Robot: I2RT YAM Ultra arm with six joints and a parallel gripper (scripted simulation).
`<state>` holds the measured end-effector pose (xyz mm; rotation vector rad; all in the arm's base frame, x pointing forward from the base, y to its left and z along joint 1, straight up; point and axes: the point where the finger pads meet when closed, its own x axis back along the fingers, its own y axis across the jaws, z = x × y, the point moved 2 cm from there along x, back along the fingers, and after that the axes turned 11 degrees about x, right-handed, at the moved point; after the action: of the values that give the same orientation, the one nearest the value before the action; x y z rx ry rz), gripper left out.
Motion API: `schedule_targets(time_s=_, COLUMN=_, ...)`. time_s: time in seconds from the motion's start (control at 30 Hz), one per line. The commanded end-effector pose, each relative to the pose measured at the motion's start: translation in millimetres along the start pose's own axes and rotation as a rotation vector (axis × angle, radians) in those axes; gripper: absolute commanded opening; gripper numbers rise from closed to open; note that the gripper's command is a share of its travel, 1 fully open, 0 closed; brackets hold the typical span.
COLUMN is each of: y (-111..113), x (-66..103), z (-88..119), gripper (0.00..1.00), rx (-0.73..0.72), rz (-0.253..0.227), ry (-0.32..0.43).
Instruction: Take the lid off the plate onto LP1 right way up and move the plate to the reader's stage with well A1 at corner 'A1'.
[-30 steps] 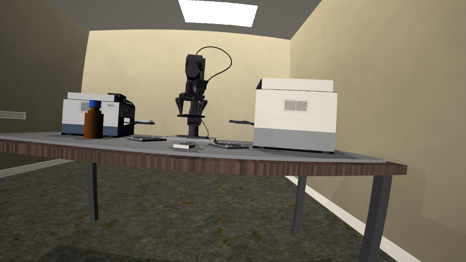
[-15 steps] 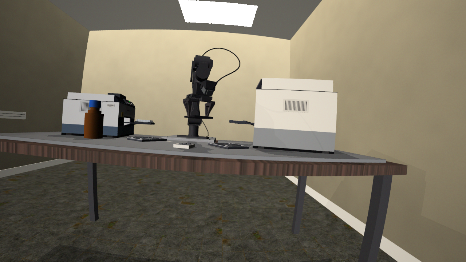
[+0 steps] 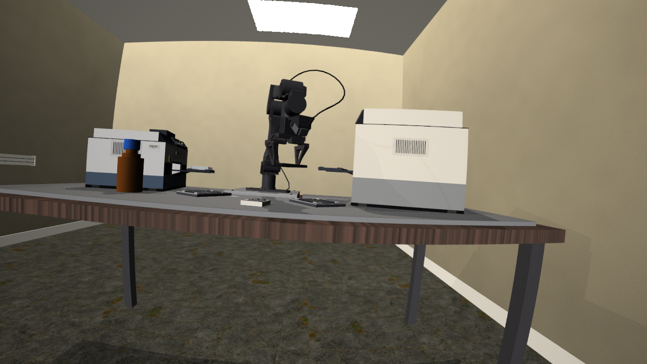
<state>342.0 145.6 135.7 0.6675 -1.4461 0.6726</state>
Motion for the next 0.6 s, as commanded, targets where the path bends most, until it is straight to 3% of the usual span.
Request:
schedule_targets(time_s=0.0, y=4.8, x=9.5, z=-17.2, gripper=0.85, rx=-0.011, rz=0.018, ry=-0.053)
schedule_targets(time_s=0.3, y=26.4, x=4.3, z=-29.0, gripper=0.85, rx=0.005, rz=0.013, ry=-0.047)
schedule_targets(time_s=0.43, y=31.3, x=7.4, z=-31.2, gripper=0.85, rx=0.005, rz=0.016, ry=-0.057)
schedule_targets(time_s=0.47, y=34.1, x=14.6, z=-30.9, gripper=0.85, rx=0.005, rz=0.022, ry=-0.072)
schedule_targets(time_s=0.57, y=41.3, x=9.1, z=-35.3, gripper=0.85, rx=0.021, rz=0.018, ry=-0.064)
